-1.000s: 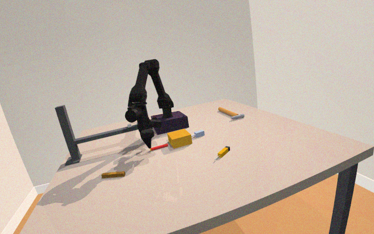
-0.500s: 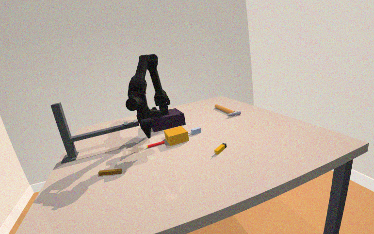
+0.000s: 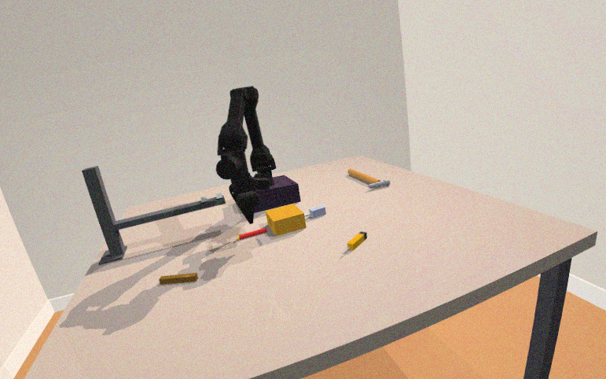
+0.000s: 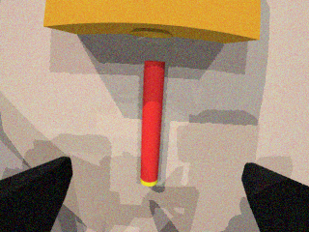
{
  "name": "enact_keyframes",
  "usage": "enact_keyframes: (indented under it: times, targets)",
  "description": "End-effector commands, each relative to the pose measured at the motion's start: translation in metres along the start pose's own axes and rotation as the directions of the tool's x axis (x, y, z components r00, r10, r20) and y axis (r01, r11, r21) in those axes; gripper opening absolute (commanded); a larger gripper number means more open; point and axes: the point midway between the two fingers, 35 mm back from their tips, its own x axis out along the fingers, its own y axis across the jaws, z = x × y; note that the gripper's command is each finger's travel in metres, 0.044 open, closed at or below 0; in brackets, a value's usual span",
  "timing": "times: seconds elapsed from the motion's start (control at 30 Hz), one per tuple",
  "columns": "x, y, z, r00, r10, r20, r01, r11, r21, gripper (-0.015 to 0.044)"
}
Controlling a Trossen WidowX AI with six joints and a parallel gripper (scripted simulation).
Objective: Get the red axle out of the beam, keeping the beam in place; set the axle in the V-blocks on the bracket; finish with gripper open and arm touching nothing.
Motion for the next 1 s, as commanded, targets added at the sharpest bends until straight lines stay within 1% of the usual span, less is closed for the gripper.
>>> enact_keyframes:
  times: [0.0, 0.97]
  targets:
    - [0.009, 0.002, 0.002, 1.0, 0.01, 0.008, -0.01, 1.0, 0.004, 0.044]
    - [0.056, 0.004, 0.003, 1.0, 0.011, 0.008, -0.011, 1.0, 0.004, 0.044]
